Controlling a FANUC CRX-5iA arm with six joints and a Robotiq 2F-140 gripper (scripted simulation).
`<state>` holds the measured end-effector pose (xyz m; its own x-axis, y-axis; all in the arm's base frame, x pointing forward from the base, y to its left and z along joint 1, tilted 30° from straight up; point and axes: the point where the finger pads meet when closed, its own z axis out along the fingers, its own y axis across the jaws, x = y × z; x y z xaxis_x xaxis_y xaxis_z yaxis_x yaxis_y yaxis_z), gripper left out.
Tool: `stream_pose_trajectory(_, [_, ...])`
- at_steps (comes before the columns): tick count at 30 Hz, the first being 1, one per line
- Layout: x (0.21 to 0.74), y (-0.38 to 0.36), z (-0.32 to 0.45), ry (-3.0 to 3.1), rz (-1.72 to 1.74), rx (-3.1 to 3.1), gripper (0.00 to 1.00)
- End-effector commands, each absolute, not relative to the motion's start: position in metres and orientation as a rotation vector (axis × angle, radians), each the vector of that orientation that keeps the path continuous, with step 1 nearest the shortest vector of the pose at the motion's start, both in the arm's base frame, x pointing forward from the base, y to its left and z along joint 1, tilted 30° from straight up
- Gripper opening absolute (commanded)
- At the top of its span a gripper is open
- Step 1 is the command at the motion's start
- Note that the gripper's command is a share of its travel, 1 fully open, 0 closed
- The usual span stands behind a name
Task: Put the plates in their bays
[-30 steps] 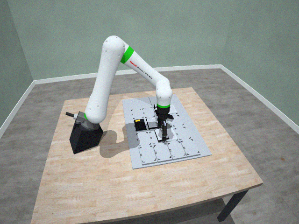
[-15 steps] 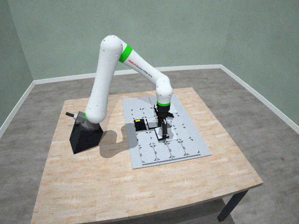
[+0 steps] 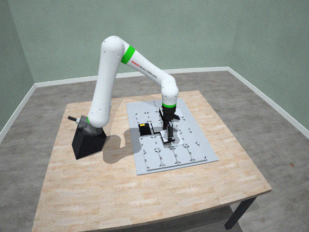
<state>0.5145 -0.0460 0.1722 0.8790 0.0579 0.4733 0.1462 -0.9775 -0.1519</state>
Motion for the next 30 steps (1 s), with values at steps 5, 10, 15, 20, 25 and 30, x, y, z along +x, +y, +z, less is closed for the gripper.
stream_pose_trajectory(5, [0.510, -0.048, 0.182, -0.157, -0.716, -2.866, 0.10])
stream_pose_trajectory(10, [0.508, -0.049, 0.185, -0.157, -0.716, -2.866, 0.10])
stream_pose_trajectory(15, [0.507, -0.050, 0.188, -0.157, -0.716, -2.866, 0.10])
stream_pose_trajectory(20, [0.496, -0.050, 0.181, -0.124, -0.711, -2.863, 0.10])
stream_pose_trajectory(25, [0.486, -0.051, 0.176, -0.124, -0.711, -2.863, 0.10])
stream_pose_trajectory(30, [0.475, -0.051, 0.170, -0.124, -0.711, -2.863, 0.10])
